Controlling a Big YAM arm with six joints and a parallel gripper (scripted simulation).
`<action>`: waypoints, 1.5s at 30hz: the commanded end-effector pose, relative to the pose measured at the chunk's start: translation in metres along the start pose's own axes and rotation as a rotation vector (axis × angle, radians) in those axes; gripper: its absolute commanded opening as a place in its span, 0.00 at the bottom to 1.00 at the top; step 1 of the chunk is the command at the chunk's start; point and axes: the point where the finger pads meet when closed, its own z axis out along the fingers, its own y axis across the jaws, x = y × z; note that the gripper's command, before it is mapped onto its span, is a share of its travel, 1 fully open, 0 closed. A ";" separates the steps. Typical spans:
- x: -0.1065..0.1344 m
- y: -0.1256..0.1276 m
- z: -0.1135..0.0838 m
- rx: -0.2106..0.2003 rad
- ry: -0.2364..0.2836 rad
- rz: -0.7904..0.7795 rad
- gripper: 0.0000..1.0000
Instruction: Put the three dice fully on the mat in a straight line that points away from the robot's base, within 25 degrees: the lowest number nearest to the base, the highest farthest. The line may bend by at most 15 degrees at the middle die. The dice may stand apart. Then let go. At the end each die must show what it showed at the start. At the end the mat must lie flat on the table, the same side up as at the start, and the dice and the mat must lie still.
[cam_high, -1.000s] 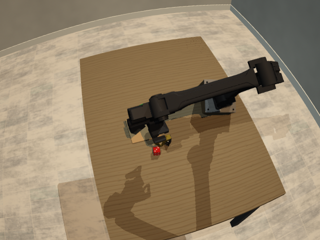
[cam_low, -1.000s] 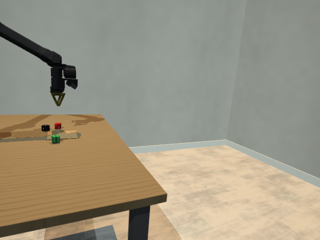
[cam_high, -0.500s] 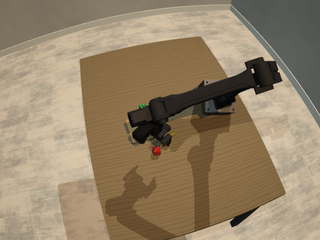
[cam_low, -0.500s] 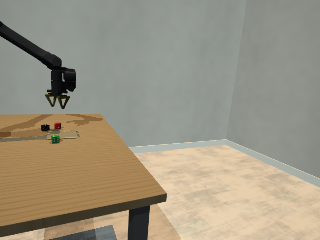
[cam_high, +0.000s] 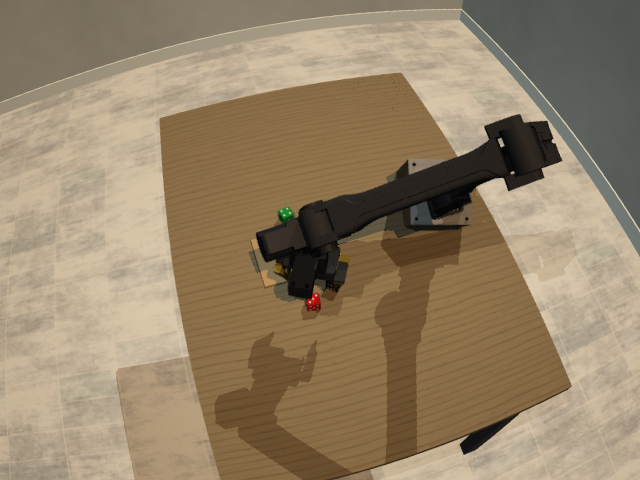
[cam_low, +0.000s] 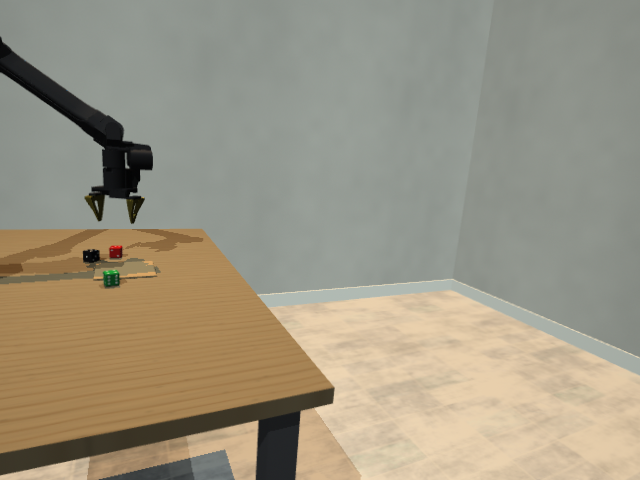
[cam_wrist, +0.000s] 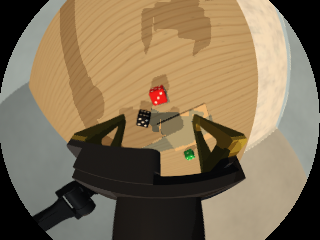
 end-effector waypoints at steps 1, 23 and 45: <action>0.000 0.000 0.009 -0.007 0.004 -0.180 1.00; 0.002 -0.001 0.013 -0.007 0.004 -0.345 0.45; 0.002 -0.001 0.013 -0.007 0.004 -0.341 0.45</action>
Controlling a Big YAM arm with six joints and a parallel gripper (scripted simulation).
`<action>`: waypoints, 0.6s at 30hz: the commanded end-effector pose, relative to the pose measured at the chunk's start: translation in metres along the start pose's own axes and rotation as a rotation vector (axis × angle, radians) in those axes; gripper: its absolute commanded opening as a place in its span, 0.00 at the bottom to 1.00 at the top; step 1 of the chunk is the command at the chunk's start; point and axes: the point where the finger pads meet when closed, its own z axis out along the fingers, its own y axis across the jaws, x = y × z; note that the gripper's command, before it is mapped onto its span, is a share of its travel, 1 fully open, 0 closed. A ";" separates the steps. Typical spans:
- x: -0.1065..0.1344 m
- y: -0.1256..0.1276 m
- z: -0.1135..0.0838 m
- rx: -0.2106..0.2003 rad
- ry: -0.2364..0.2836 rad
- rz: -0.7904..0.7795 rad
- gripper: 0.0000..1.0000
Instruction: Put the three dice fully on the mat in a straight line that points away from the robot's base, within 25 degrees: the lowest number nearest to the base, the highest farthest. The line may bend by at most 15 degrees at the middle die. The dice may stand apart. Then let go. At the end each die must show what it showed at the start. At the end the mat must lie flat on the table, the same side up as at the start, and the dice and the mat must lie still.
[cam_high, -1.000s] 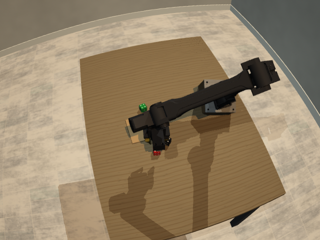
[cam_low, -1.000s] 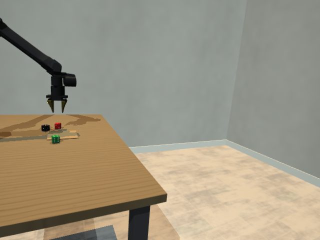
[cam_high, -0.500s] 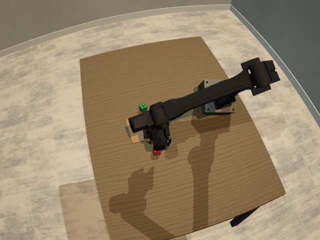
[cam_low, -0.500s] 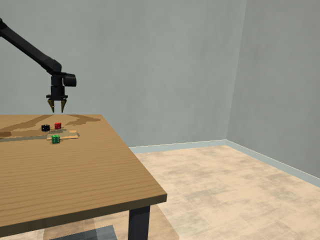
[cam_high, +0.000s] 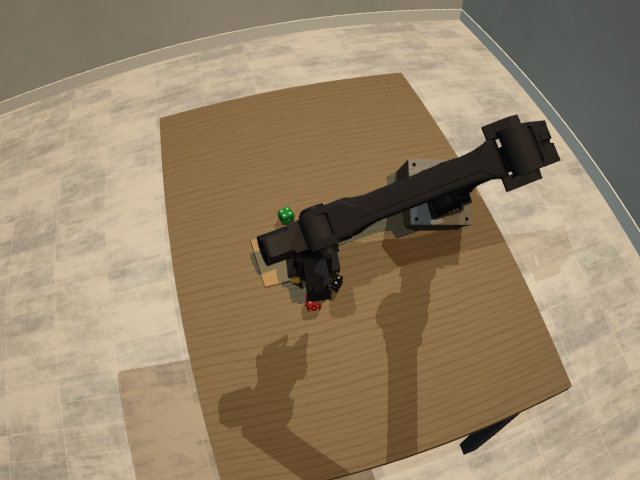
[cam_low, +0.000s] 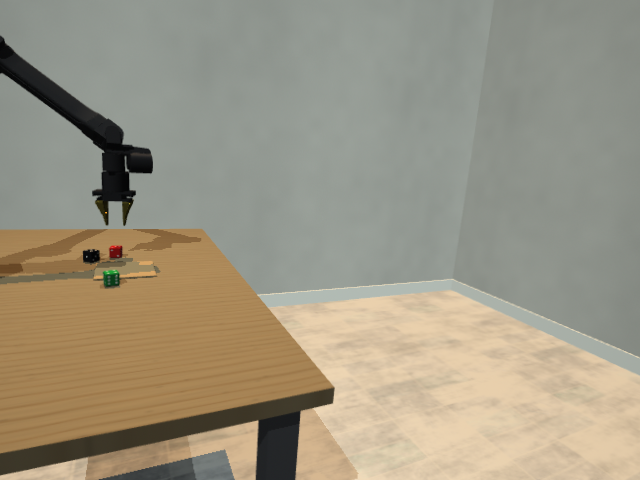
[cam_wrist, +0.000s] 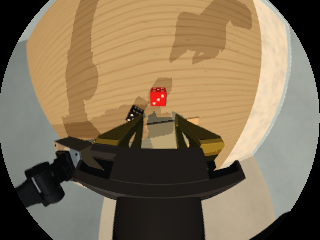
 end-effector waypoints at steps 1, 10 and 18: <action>0.002 -0.001 0.003 -0.006 0.004 -0.006 0.45; 0.001 0.002 0.007 -0.013 0.004 -0.004 0.45; 0.000 0.000 0.012 -0.007 0.002 0.001 0.45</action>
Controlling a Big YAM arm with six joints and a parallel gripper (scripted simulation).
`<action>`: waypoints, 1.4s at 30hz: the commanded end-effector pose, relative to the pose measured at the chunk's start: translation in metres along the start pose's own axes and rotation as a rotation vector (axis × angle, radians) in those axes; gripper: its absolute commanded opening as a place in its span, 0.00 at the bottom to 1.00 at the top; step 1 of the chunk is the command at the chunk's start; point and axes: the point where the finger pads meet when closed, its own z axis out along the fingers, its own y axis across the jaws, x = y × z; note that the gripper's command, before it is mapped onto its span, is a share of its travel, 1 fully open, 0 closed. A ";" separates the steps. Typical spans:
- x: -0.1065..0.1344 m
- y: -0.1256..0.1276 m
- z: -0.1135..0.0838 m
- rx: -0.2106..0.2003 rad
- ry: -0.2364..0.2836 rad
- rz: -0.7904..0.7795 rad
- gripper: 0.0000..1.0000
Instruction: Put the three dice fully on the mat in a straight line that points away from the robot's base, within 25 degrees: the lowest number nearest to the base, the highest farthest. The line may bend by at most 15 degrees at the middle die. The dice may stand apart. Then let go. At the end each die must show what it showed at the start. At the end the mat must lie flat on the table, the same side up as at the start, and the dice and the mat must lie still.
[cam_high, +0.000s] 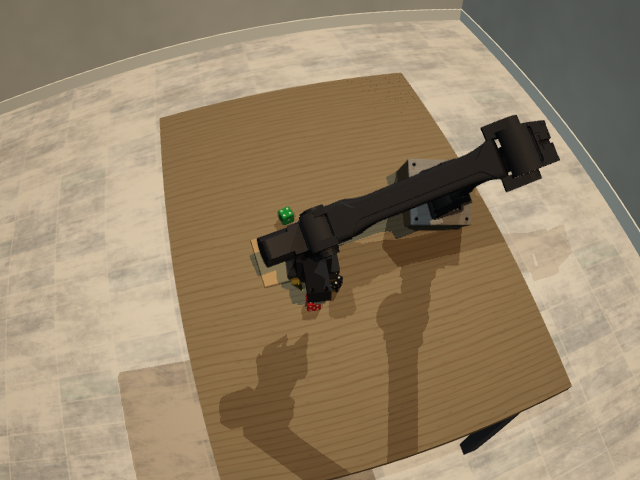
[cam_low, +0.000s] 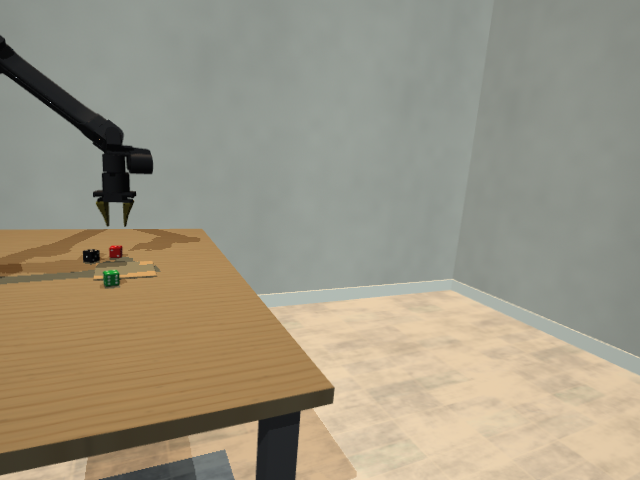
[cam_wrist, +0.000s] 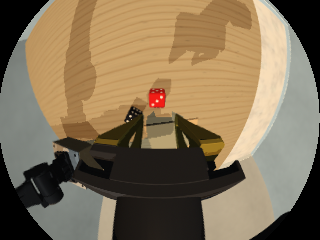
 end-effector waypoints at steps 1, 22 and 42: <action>0.001 0.002 0.011 -0.014 0.004 0.009 0.45; 0.002 0.003 0.039 -0.015 0.004 0.009 0.45; 0.002 0.002 0.054 -0.013 0.004 0.011 0.45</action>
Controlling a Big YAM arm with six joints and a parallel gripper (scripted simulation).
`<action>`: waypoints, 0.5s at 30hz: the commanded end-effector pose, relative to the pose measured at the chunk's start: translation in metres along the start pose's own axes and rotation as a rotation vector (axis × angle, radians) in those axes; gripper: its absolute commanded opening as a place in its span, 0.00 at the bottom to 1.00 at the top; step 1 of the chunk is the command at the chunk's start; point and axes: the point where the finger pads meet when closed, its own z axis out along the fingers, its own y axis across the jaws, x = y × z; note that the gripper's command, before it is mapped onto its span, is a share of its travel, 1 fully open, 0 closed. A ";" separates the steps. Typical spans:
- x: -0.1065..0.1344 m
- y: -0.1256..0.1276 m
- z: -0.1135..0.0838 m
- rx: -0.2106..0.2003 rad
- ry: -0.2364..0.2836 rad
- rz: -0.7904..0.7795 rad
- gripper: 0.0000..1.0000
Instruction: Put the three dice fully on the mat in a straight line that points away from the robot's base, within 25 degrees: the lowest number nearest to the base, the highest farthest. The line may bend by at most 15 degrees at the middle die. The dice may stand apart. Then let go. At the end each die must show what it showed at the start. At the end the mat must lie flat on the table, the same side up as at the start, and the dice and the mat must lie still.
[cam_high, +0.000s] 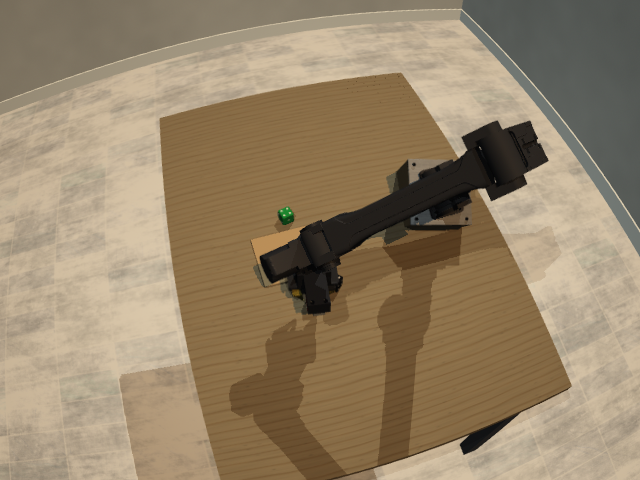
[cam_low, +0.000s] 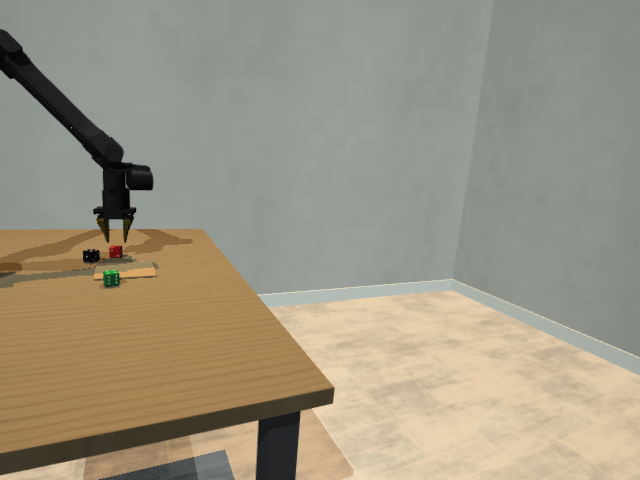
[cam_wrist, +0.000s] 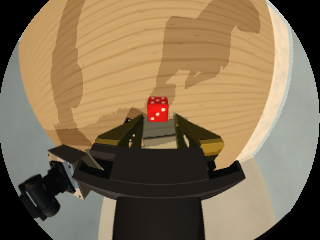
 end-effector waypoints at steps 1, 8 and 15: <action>-0.001 0.001 0.006 -0.010 0.003 0.006 0.45; 0.001 0.002 0.007 -0.010 0.004 0.008 0.45; 0.001 0.002 0.007 -0.010 0.004 0.008 0.45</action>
